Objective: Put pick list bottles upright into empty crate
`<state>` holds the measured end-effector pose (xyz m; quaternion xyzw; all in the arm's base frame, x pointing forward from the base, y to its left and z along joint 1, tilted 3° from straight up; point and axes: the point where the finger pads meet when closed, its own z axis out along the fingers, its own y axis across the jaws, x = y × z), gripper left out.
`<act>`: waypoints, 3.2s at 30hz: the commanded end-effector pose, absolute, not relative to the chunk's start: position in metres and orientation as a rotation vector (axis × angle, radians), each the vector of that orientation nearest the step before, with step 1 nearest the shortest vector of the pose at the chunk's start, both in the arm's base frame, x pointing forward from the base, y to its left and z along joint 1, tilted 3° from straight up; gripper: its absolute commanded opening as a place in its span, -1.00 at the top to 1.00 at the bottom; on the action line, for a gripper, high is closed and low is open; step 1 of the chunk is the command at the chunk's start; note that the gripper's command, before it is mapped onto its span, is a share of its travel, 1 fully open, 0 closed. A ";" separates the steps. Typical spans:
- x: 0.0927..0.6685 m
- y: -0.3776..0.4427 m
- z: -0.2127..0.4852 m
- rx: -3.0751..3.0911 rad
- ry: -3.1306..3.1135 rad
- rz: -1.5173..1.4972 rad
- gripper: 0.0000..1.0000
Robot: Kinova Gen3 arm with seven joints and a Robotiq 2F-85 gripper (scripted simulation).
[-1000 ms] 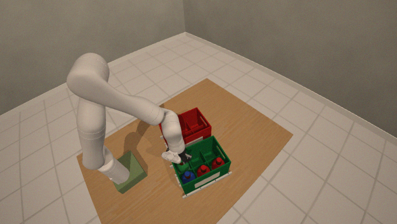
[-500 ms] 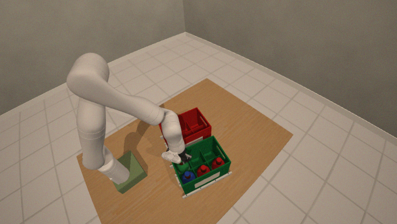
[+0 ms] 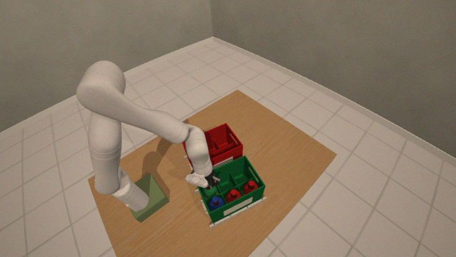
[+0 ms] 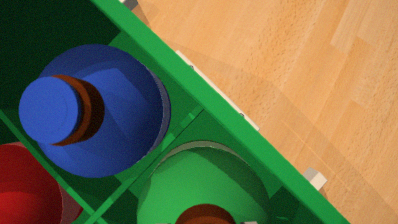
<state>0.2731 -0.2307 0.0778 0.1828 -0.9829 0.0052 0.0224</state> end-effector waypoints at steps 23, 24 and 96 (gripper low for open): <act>0.274 -0.230 0.101 0.567 -3.045 0.017 0.80; 0.274 -0.230 0.103 0.567 -3.045 0.017 0.80; 0.279 -0.228 0.210 0.567 -3.045 0.017 0.80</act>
